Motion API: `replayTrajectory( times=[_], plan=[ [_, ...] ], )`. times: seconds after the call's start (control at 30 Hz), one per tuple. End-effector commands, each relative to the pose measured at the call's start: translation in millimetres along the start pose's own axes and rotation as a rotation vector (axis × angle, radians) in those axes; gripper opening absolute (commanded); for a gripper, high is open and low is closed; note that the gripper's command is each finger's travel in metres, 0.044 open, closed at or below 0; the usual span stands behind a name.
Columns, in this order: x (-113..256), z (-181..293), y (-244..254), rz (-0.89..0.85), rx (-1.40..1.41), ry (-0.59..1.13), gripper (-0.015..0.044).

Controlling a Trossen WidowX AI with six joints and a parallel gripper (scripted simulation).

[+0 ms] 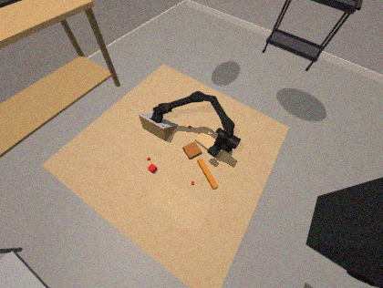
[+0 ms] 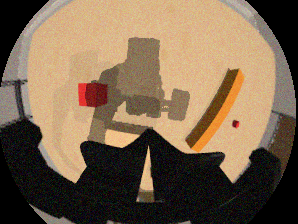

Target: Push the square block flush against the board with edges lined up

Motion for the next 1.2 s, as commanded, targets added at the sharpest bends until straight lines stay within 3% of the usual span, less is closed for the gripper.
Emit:
replayTrajectory(
  times=[0.0, 0.13, 1.17],
  plan=[
    [-15.6, -0.7, -2.0, -0.003, -0.019, 0.009, 0.0],
    [-58.3, 0.5, -1.6, -0.005, -0.019, 0.009, 0.0],
    [-58.0, 16.6, 0.2, -0.005, -0.019, 0.009, 0.0]
  ],
)
Point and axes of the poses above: the point midway between the two fingers, 35 mm back from their tips, its own x axis back along the fingers, its own y axis across the jaws, z = x × y, the point moved 9 cm from there along x, back along the fingers, and after that the axes turned 2 degrees about x, right-handed, at the moved point
